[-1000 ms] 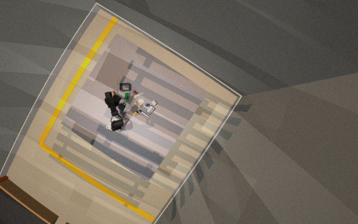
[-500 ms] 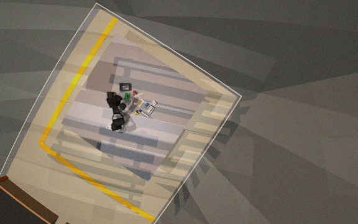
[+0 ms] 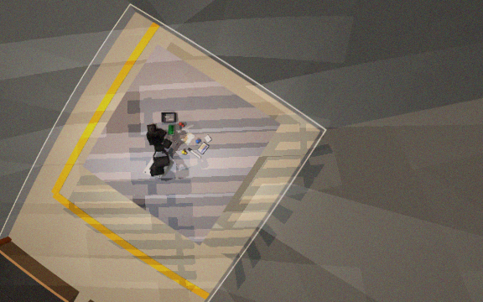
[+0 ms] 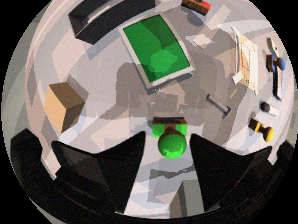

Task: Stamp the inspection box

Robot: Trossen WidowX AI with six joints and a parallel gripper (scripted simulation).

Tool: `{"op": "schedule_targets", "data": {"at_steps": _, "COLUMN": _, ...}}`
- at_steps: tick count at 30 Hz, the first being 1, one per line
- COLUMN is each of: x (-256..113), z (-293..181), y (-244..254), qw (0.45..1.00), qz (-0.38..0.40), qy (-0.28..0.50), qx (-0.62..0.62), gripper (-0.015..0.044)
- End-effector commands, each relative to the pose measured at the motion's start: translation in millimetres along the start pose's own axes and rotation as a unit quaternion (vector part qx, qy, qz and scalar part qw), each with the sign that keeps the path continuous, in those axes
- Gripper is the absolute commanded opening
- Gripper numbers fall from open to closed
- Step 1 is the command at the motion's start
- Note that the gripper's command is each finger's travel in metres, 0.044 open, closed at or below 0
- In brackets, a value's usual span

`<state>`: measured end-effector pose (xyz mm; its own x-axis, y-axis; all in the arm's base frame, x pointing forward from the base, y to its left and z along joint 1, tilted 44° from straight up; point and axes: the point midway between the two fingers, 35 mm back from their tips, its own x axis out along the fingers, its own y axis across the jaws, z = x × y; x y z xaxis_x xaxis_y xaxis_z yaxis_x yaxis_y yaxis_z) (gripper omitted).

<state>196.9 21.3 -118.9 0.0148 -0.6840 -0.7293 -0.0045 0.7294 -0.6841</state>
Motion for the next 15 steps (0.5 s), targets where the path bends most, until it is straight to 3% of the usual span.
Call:
{"op": "schedule_targets", "data": {"at_steps": 1, "x": 7.1, "z": -2.0, "y": -2.0, "qw": 1.0, "qz": -0.003, "qy": 0.001, "qx": -0.003, "gripper": 0.0215}}
{"op": "schedule_targets", "data": {"at_steps": 15, "x": 24.9, "z": -4.5, "y": -3.8, "qw": 1.0, "qz": -0.005, "qy": 0.002, "qx": -0.003, "gripper": 0.0215}}
